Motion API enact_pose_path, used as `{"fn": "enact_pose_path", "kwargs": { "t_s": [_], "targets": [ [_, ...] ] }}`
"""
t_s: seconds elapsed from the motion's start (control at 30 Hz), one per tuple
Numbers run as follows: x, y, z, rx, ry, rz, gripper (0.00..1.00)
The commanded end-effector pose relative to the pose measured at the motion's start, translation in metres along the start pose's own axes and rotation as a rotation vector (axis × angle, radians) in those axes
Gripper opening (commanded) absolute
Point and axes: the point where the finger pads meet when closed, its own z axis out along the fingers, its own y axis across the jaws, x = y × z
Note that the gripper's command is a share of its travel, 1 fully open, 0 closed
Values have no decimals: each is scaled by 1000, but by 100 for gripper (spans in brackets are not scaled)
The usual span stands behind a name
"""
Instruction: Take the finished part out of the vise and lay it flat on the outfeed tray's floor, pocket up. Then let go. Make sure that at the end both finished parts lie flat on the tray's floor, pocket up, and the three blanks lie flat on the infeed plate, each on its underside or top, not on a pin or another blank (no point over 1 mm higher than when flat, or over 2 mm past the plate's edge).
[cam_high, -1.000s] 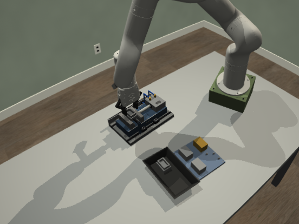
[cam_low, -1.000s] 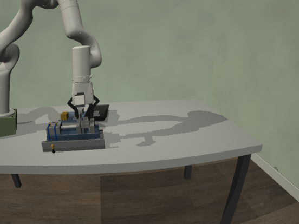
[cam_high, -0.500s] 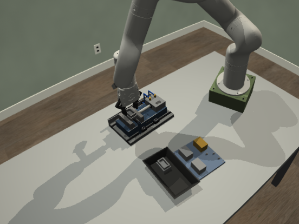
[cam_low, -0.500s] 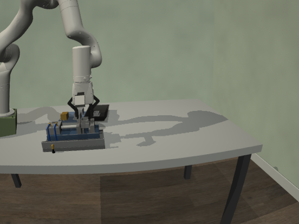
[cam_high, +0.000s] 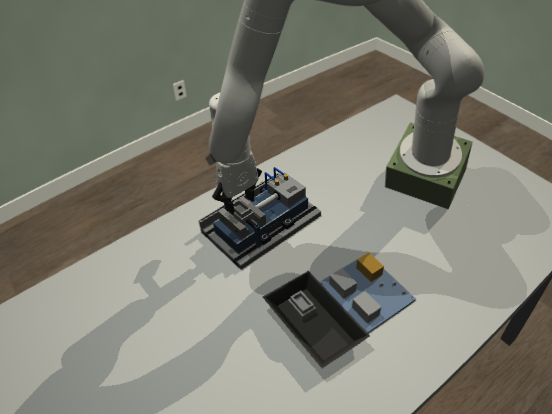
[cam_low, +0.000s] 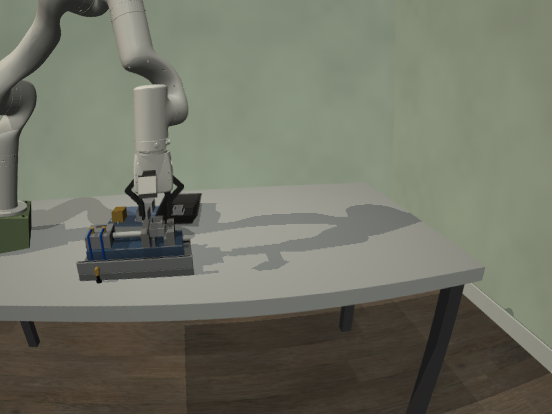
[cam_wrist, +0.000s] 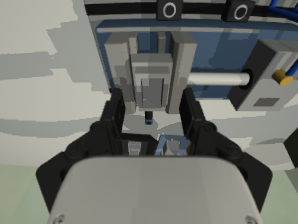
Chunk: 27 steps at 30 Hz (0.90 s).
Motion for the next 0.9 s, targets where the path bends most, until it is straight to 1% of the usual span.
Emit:
{"fn": "enact_pose_path", "kwargs": {
  "t_s": [0.0,0.87],
  "targets": [
    [0,-1,-1,2,1,0,69],
    [0,-1,3,2,1,0,69]
  ]
}}
